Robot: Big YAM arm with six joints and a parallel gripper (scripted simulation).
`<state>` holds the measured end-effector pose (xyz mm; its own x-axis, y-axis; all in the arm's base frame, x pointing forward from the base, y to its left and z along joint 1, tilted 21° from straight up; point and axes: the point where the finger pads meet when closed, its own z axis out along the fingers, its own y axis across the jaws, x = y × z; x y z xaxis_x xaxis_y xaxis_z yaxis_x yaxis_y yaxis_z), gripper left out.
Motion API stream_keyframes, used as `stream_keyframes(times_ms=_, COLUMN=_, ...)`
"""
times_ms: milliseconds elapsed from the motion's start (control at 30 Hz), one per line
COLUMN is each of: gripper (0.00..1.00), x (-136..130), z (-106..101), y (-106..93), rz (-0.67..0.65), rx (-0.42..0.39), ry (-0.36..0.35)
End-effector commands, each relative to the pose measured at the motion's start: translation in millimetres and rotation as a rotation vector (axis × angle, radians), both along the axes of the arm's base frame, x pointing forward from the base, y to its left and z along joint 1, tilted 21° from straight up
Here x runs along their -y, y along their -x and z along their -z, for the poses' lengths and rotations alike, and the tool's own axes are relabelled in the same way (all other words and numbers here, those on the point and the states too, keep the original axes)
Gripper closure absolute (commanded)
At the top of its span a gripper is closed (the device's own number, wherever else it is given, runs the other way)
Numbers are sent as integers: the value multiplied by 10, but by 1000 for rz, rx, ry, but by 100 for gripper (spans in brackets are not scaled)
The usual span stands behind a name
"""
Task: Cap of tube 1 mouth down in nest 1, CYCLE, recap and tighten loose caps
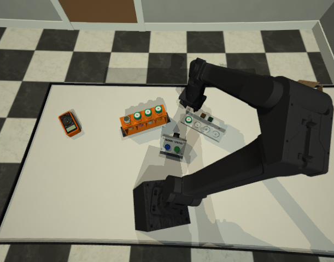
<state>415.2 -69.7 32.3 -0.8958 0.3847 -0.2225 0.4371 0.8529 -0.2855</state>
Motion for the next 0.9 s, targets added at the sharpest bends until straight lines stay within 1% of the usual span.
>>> stream_keyframes(times_ms=0, gripper=53, x=-116, z=-448, y=-198, rz=2, rx=71, ry=4)
stream_keyframes(times_ms=67, gripper=53, x=-146, z=-526, y=-190, rz=2, rx=71, ry=3)
stream_keyframes(times_ms=133, gripper=53, x=-128, z=-526, y=-187, rz=7, rx=71, ry=3)
stream_keyframes(times_ms=167, gripper=53, x=-88, z=-371, y=-96, rz=6, rx=38, ry=2)
stream_keyframes(times_ms=233, gripper=53, x=-88, z=-371, y=-96, rz=6, rx=38, ry=2)
stream_keyframes(times_ms=267, gripper=53, x=-36, z=-247, y=22, rz=28, rx=-4, ry=4)
stream_keyframes(times_ms=300, gripper=53, x=-39, z=-264, y=-2, rz=27, rx=1, ry=4)
stream_keyframes(times_ms=333, gripper=53, x=-88, z=-371, y=-96, rz=6, rx=38, ry=2)
stream_keyframes(times_ms=367, gripper=53, x=-88, z=-371, y=-96, rz=6, rx=38, ry=2)
stream_keyframes(times_ms=400, gripper=100, x=-170, z=-321, y=33, rz=-95, rx=9, ry=13)
stream_keyframes(times_ms=500, gripper=100, x=-253, z=-191, y=234, rz=-328, rx=-79, ry=34)
stream_keyframes(times_ms=533, gripper=100, x=-281, z=-147, y=302, rz=-373, rx=-100, ry=38)
stream_keyframes(times_ms=567, gripper=100, x=-281, z=-147, y=302, rz=-406, rx=-109, ry=40)
stream_keyframes(times_ms=633, gripper=100, x=-333, z=-62, y=439, rz=-516, rx=-153, ry=52)
stream_keyframes(times_ms=733, gripper=100, x=-410, z=65, y=644, rz=-522, rx=-155, ry=51)
stream_keyframes(times_ms=800, gripper=100, x=-410, z=65, y=644, rz=-522, rx=-155, ry=51)
stream_keyframes(times_ms=867, gripper=100, x=-461, z=149, y=781, rz=-522, rx=-155, ry=51)
